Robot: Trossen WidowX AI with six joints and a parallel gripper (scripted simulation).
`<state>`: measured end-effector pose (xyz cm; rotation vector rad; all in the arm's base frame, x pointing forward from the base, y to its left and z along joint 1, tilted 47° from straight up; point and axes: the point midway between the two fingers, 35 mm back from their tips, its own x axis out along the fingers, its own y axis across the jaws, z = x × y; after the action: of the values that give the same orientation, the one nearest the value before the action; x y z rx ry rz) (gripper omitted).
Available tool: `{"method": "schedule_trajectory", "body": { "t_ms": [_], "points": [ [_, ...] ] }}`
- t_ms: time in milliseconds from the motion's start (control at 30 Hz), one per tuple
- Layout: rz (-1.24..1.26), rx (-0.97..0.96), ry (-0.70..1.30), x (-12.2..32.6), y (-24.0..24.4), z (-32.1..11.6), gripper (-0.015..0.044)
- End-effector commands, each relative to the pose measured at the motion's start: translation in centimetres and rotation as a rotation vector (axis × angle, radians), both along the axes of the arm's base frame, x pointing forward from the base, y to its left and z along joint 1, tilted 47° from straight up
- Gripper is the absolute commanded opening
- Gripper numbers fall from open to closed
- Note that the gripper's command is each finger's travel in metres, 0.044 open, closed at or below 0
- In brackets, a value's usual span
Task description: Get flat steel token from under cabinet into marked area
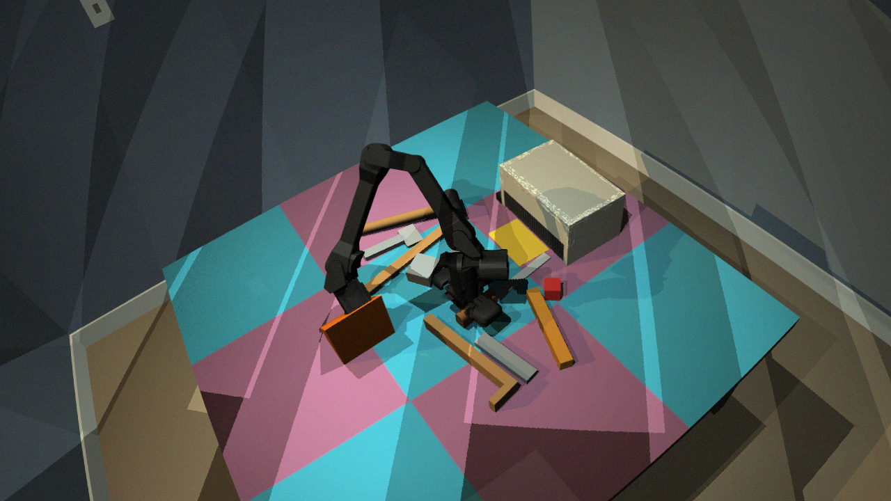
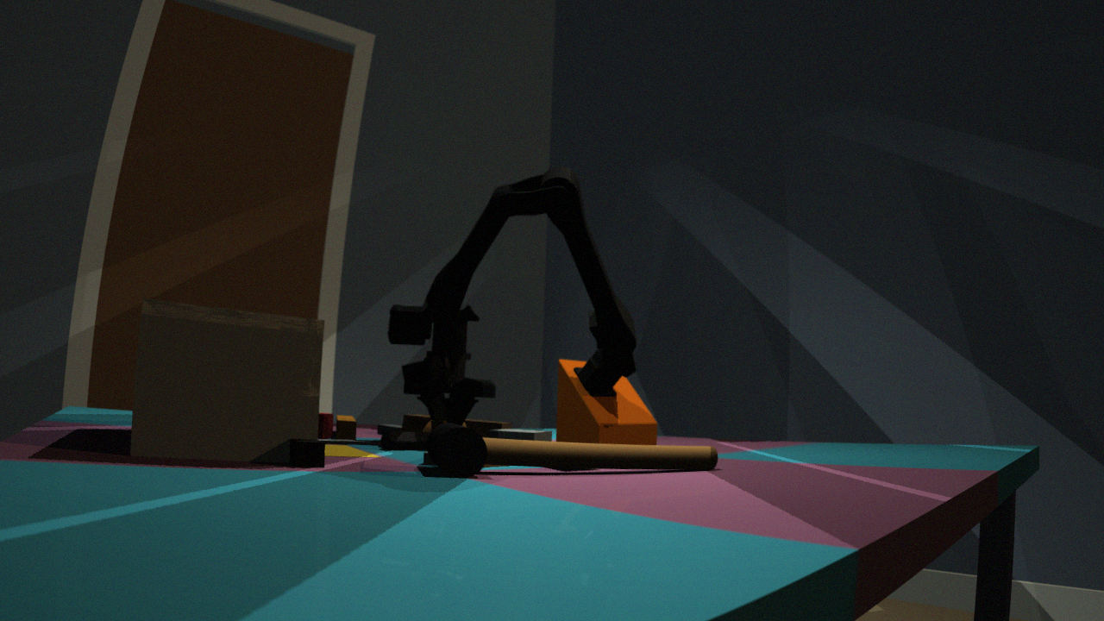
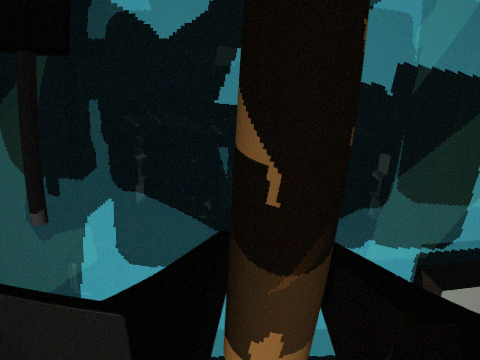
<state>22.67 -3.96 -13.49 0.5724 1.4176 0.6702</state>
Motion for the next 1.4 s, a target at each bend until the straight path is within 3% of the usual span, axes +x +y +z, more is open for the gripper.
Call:
{"method": "schedule_trajectory", "body": {
  "t_ms": [0, 1367],
  "points": [
    [0.013, -0.004, -0.013, 0.0, -0.5, -0.3, 0.0000],
    [0.055, -0.008, -0.055, 0.0, -3.6, -3.1, 0.0000]
  ]
}}
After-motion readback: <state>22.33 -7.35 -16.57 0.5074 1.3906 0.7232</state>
